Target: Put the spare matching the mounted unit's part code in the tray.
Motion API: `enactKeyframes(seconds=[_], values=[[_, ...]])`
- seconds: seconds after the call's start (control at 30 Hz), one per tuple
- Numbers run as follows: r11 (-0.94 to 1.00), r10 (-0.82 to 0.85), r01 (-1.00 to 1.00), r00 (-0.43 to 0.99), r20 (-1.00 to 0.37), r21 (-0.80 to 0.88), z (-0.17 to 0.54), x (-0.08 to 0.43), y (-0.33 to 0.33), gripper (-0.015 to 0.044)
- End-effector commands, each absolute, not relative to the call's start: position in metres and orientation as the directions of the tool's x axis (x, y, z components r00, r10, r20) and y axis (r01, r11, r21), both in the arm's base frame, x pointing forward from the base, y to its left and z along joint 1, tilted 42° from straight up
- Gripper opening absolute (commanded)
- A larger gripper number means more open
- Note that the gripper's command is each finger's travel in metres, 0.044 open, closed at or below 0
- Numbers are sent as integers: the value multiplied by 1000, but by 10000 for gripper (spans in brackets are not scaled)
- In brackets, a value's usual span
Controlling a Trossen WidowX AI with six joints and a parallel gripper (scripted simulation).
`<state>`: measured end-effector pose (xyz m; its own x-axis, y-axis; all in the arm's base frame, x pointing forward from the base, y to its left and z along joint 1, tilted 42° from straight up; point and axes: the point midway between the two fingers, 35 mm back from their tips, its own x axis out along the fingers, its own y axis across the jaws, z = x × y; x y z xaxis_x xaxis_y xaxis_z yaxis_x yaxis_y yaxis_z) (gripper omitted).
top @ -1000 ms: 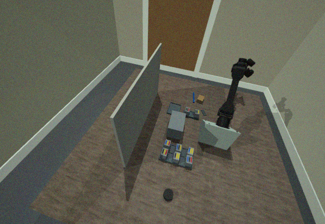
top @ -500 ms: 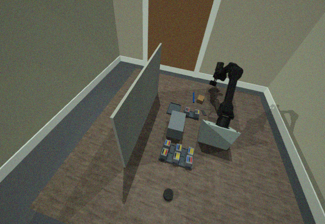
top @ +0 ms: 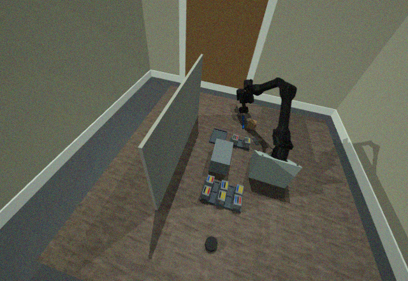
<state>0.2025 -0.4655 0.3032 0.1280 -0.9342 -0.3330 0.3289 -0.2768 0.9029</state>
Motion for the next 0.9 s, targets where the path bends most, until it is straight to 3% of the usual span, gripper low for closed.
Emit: enactKeyframes(seconds=[0.0,0.23,0.47,0.67,0.87], values=[[-305,-866,528,193,-461,792,261,257,-435,440],[-220,-728,804,241,-642,552,198,326,-366,440],[-33,-607,956,212,-765,291,149,366,-293,440],[203,-525,979,137,-840,33,111,385,-220,440],[458,-489,861,35,-871,-223,82,389,-145,440]])
